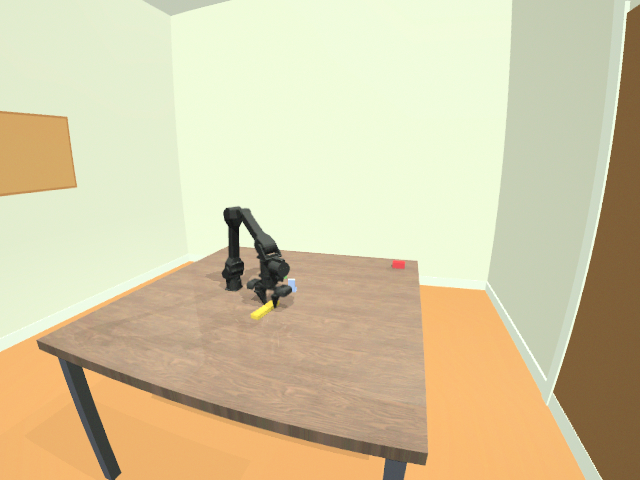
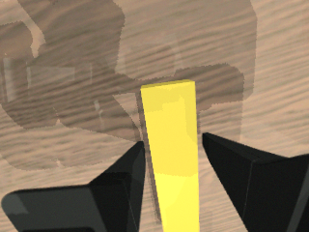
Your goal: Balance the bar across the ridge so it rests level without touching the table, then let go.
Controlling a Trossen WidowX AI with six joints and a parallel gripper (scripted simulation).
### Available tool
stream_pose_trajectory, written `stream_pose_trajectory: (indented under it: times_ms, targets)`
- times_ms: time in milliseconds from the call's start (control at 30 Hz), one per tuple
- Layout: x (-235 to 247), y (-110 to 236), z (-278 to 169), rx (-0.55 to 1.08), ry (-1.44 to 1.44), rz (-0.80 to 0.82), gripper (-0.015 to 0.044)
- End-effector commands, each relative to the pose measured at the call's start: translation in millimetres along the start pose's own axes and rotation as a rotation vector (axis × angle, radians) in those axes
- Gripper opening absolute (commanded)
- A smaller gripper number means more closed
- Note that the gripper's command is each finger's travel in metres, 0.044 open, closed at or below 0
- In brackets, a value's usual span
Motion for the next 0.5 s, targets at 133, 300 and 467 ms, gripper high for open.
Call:
stream_pose_trajectory:
  times_ms: [133,300,467]
  targets:
    - [0.0,0.0,0.0,0.000,0.000,0.000,0.0124]
    - [-0.3,1.6,0.0,0.000,0.000,0.000,0.0052]
    - [-2.4,13.4,-0.1,0.001,0.001,0.000,0.0000]
Point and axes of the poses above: the point midway between the two fingers, 35 mm back from their tips, its own y axis back along the fingers, its own x axis across the jaws, z = x × y, the point moved 9 cm from there along y, back along the fingers, and after that the axes turned 15 degrees about -y, right-handed, at the moved point
